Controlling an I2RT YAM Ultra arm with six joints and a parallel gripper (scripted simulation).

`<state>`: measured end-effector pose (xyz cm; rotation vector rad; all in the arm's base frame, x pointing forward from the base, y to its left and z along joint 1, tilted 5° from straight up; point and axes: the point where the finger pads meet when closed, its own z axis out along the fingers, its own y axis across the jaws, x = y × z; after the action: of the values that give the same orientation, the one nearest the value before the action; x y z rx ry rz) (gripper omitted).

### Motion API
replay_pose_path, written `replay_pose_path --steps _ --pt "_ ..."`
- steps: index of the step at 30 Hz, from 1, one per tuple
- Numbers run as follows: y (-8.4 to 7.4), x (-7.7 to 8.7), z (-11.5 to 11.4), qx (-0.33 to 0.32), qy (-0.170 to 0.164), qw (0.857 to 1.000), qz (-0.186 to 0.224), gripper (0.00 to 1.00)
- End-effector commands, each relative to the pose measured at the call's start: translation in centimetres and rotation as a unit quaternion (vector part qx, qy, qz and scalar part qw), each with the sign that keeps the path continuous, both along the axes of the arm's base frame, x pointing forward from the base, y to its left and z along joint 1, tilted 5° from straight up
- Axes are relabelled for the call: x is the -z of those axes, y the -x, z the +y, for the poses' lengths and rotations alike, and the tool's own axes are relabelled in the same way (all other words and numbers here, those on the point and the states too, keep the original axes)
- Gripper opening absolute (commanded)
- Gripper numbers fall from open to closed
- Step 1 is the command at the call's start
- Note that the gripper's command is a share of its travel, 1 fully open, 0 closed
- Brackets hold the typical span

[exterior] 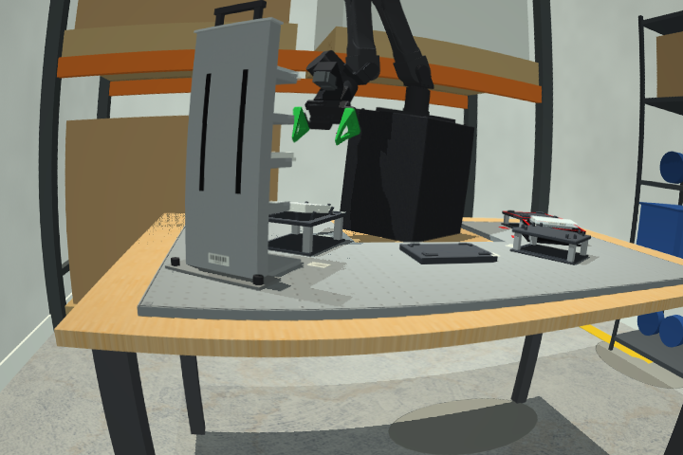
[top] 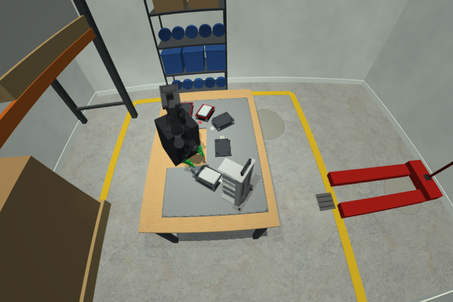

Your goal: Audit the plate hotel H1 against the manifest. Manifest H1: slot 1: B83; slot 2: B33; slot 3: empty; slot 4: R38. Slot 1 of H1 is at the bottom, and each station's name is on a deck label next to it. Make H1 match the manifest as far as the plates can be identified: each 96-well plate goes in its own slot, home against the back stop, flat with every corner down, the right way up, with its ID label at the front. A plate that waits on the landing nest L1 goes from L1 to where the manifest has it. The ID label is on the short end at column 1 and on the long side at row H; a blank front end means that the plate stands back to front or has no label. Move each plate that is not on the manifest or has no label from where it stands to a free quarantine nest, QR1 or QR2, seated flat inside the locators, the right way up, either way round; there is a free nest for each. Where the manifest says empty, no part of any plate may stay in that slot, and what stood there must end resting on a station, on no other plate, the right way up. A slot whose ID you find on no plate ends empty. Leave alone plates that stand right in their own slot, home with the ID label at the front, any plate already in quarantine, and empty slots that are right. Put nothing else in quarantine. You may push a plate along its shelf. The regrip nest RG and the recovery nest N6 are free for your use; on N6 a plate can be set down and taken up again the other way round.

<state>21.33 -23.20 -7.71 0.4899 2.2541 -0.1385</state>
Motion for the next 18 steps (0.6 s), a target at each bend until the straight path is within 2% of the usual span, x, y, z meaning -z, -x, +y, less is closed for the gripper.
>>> replay_pose_path --steps 1,5,7,13,16,18 --pt "0.6 -0.6 1.0 -0.001 -0.018 1.0 0.003 1.0" --pt "0.7 -1.6 0.9 -0.001 -0.018 1.0 0.003 1.0" --pt "0.7 -1.6 0.9 -0.001 -0.018 1.0 0.003 1.0" --pt "0.1 -4.0 -0.8 -0.001 0.002 1.0 -0.006 1.0" --pt "0.2 -4.9 -0.9 -0.001 0.002 1.0 -0.006 1.0" --pt "-0.8 -4.9 0.0 -0.03 0.008 1.0 0.005 1.0"
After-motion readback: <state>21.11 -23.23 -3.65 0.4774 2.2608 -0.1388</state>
